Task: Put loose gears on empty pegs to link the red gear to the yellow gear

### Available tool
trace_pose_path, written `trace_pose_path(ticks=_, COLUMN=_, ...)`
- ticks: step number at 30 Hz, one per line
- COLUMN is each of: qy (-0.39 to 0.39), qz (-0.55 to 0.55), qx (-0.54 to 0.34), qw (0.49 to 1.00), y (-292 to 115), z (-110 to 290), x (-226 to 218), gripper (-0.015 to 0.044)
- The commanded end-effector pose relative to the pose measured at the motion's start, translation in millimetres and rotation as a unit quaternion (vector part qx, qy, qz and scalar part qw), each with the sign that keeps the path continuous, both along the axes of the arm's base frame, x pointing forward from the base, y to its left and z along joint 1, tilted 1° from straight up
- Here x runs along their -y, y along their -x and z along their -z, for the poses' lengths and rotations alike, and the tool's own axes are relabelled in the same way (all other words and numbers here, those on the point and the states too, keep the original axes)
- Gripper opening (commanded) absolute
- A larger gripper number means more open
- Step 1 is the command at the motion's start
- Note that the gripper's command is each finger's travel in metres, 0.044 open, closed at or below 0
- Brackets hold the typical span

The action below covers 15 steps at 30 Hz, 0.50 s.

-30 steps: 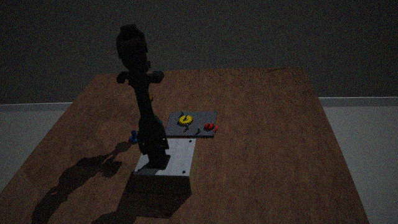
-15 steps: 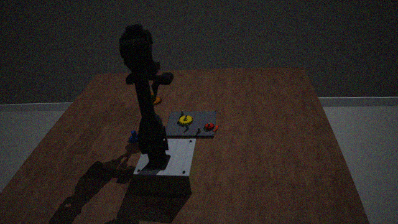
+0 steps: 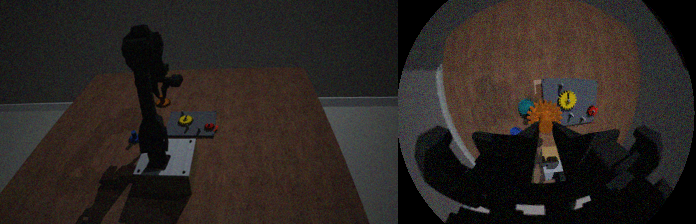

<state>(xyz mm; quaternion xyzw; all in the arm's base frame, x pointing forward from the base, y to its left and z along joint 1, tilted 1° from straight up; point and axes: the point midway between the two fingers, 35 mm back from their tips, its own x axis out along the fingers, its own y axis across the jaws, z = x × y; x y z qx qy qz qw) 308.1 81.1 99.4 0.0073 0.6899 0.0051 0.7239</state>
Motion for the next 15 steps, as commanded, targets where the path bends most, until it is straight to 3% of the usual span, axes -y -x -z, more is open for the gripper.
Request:
trace_pose_path(ticks=1, qy=-0.003, qz=-0.001, qx=0.002, qw=1.0, y=-1, z=2, x=10, gripper=0.0)
trace_pose_path(ticks=15, qy=0.0, qz=-0.003, qx=0.003, qw=1.0, y=1, z=13, x=44, gripper=0.0)
